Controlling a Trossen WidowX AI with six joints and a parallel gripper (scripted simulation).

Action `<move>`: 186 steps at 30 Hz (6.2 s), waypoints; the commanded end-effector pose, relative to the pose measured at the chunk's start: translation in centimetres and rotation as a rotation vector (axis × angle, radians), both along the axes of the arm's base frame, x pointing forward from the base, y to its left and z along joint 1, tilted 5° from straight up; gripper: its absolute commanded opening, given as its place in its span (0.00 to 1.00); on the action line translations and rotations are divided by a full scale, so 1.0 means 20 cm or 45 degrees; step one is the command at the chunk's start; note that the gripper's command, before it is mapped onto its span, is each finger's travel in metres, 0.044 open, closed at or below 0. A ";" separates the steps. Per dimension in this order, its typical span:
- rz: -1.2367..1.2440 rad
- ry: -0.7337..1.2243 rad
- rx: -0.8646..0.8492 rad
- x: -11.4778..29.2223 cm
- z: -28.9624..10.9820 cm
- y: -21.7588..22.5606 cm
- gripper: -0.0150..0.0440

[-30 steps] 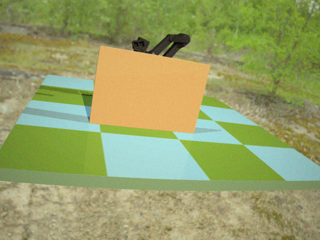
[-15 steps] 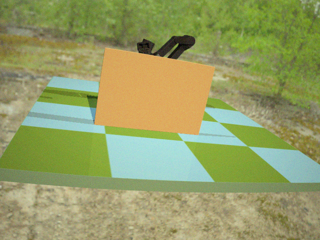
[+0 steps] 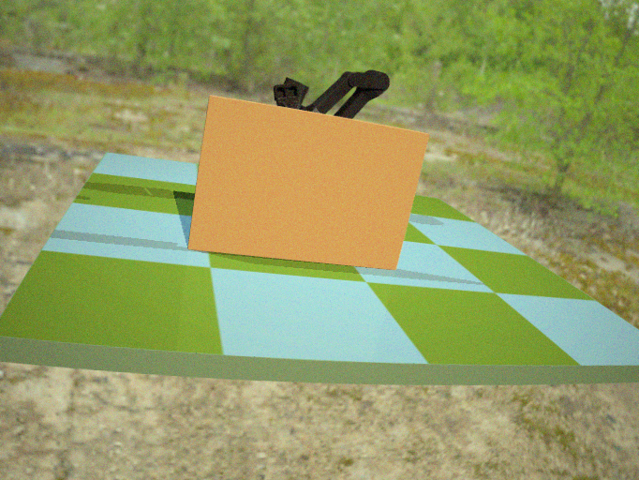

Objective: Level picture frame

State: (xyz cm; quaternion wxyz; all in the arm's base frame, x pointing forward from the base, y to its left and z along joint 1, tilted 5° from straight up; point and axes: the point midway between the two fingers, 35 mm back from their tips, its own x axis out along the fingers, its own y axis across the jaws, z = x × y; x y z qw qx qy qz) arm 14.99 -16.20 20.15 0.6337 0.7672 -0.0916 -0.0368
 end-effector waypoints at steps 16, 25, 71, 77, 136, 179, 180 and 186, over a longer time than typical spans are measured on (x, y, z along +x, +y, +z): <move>0.005 0.001 0.005 0.00 0.00 0.00 0.69; 0.005 0.001 0.005 0.00 0.00 0.00 0.69; -0.006 0.016 -0.170 0.67 -0.13 -0.15 0.69; -0.006 0.016 -0.171 0.71 -0.13 -0.15 0.69; -0.007 0.011 -0.171 0.91 -0.11 -0.18 0.69; -0.007 0.011 -0.171 0.91 -0.10 -0.19 0.25; -0.007 0.011 -0.171 0.91 -0.10 -0.18 0.25; -0.007 0.011 -0.171 0.91 -0.09 -0.18 0.25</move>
